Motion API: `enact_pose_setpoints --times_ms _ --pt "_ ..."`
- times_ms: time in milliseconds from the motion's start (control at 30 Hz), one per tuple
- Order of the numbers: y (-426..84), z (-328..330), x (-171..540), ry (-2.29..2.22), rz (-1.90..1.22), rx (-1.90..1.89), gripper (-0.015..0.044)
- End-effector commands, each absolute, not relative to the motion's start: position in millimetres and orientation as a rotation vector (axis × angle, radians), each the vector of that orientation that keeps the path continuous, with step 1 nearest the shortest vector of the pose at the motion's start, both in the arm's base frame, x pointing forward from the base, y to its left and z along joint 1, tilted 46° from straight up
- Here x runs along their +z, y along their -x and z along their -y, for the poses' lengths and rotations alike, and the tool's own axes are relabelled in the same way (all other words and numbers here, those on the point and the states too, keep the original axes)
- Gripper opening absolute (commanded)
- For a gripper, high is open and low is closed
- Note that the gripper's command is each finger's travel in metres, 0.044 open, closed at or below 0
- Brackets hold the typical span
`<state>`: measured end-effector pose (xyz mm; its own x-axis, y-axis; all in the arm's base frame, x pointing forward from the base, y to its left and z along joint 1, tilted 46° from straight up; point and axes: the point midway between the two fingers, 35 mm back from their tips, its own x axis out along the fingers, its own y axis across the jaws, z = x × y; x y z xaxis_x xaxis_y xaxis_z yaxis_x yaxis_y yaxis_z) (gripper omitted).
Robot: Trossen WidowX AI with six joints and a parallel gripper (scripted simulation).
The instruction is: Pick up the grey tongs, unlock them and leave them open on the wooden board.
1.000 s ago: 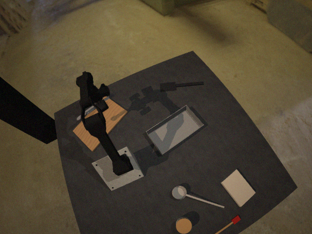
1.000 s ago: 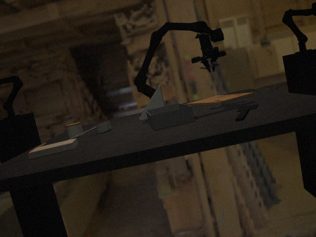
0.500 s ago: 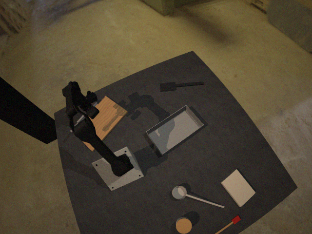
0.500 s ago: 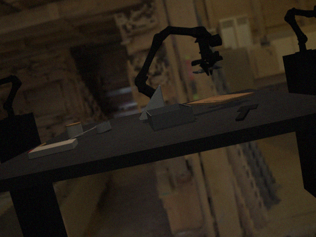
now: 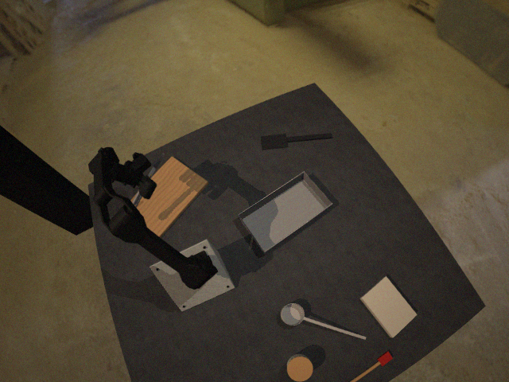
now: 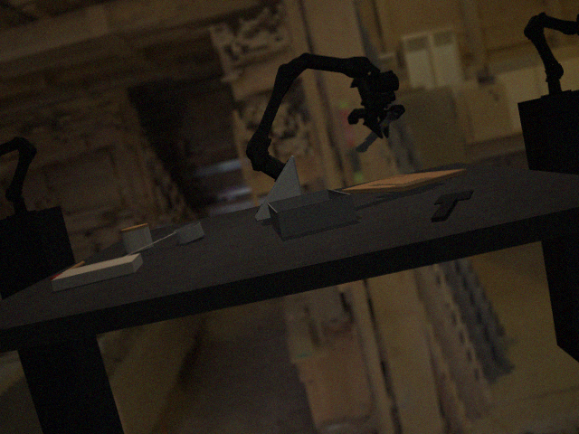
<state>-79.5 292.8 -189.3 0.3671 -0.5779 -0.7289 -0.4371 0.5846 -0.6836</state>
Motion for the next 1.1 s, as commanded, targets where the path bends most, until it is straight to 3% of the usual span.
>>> enact_pose_setpoints --times_ms 0,500,1067 --pt "81 -297 -183 0.999 -1.079 -0.033 -0.015" --pt "111 -316 -150 0.842 -0.518 0.317 -0.015" --pt "112 -316 -150 0.839 -0.512 0.322 -0.015"
